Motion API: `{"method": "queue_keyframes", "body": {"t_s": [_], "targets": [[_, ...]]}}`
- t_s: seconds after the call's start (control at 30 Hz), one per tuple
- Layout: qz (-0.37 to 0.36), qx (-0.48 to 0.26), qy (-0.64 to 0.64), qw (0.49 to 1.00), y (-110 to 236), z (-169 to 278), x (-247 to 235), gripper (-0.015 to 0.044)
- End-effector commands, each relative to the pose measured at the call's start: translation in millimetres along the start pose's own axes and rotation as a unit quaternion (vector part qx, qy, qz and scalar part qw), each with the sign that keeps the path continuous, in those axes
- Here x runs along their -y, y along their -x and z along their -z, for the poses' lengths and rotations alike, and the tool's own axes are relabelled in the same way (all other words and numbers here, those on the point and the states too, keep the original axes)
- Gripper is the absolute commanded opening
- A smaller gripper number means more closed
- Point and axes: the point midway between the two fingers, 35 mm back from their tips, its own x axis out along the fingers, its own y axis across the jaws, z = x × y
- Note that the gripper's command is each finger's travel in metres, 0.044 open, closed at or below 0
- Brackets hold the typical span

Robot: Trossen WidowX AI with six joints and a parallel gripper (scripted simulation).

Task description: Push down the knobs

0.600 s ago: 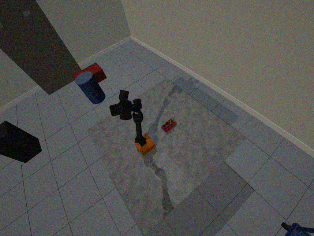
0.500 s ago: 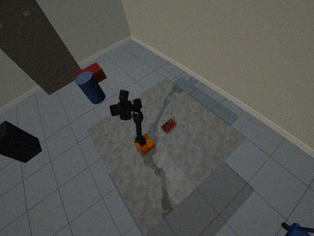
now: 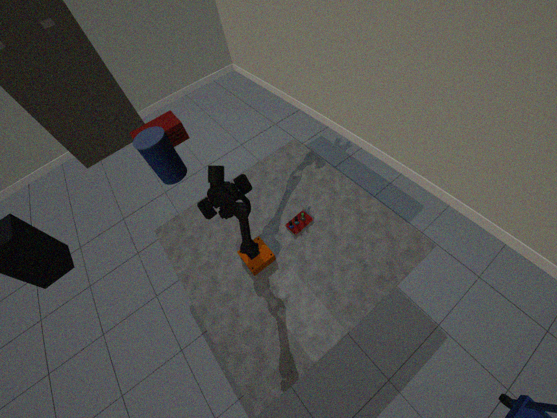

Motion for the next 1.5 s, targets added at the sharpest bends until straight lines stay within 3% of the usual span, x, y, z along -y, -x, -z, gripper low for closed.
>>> {"method": "queue_keyframes", "body": {"t_s": [0.0,0.87,1.23,1.47], "targets": [[0.004,0.008,-0.051,0.999,-6.2,-12.6,-6.8,0.0],[0.054,0.086,-0.359,0.928,-48.6,-98.4,2.6,0.0],[0.072,0.125,-0.451,0.881,-61.9,-129.8,25.3,0.0],[0.065,0.177,-0.537,0.822,-70.3,-164.6,46.4,0.0]]}}
